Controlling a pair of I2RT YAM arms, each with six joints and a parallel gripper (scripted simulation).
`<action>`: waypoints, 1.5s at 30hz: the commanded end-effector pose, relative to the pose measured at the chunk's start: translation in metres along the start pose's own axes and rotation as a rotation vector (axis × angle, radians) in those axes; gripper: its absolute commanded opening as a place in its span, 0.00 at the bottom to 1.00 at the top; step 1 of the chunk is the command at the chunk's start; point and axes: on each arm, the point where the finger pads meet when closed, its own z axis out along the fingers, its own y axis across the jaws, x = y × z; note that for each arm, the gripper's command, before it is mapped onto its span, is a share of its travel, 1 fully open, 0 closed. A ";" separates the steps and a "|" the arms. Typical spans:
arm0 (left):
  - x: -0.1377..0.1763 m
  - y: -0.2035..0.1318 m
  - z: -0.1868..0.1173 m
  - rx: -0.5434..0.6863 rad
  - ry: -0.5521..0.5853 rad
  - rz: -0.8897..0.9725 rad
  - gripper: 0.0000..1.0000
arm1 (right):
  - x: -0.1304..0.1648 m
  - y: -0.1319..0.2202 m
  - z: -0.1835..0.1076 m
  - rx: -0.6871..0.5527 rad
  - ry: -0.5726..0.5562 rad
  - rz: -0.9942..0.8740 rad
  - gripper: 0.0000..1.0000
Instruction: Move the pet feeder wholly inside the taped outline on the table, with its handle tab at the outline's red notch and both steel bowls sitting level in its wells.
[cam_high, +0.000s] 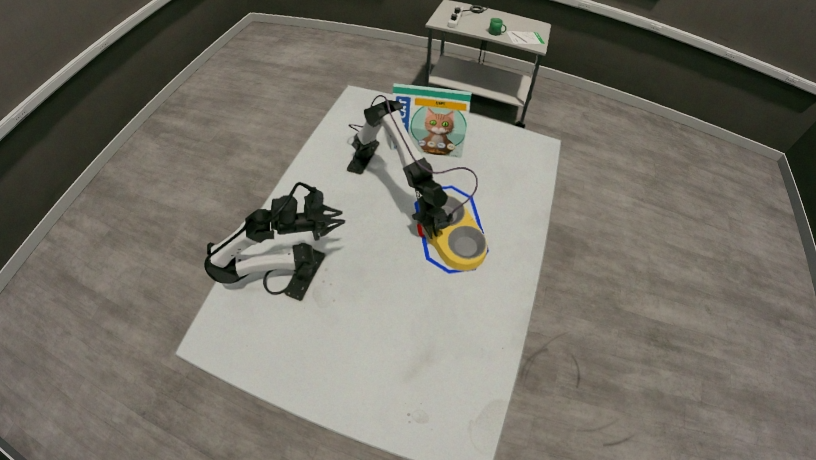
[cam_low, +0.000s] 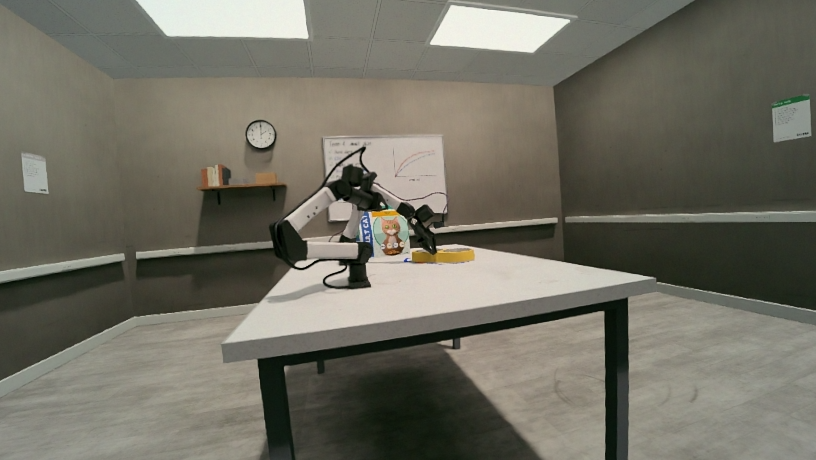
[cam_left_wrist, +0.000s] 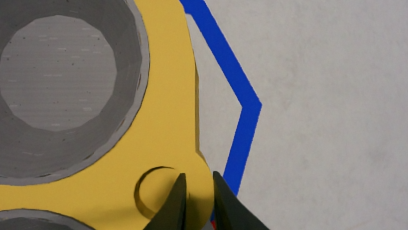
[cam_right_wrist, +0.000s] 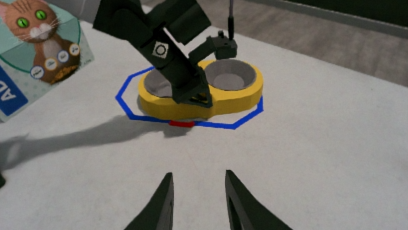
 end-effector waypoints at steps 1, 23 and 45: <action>0.001 0.003 -0.014 0.044 -0.039 0.082 0.10 | 0.023 0.003 0.003 -0.022 0.082 0.003 0.34; 0.006 0.003 -0.012 0.060 -0.033 0.107 0.10 | 0.021 0.003 0.002 -0.017 0.071 0.001 0.34; 0.054 0.016 -0.029 0.174 0.006 0.277 0.10 | 0.021 0.003 0.002 -0.017 0.071 0.001 0.34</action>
